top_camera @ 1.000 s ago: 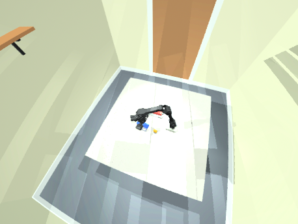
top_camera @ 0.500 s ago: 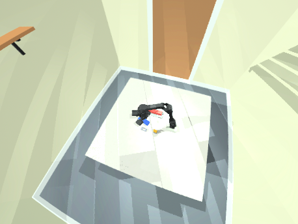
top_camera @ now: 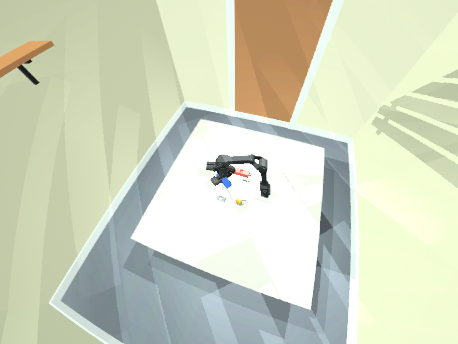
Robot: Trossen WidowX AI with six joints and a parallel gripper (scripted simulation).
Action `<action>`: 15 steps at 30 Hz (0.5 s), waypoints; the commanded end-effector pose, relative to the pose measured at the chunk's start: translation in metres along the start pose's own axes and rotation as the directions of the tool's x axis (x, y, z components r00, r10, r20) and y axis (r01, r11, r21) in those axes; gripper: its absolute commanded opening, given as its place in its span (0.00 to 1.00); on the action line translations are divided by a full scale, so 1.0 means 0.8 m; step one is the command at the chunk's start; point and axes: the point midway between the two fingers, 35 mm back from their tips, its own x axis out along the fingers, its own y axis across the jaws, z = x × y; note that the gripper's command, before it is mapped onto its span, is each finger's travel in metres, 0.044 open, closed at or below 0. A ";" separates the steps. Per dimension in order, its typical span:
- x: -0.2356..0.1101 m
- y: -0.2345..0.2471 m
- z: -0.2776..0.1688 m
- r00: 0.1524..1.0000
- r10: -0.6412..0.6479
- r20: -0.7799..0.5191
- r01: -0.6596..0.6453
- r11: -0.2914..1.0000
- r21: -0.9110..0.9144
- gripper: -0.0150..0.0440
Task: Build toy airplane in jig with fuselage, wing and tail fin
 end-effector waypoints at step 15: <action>0.008 -0.068 0.023 1.000 0.000 0.009 -0.002 0.961 0.275 0.25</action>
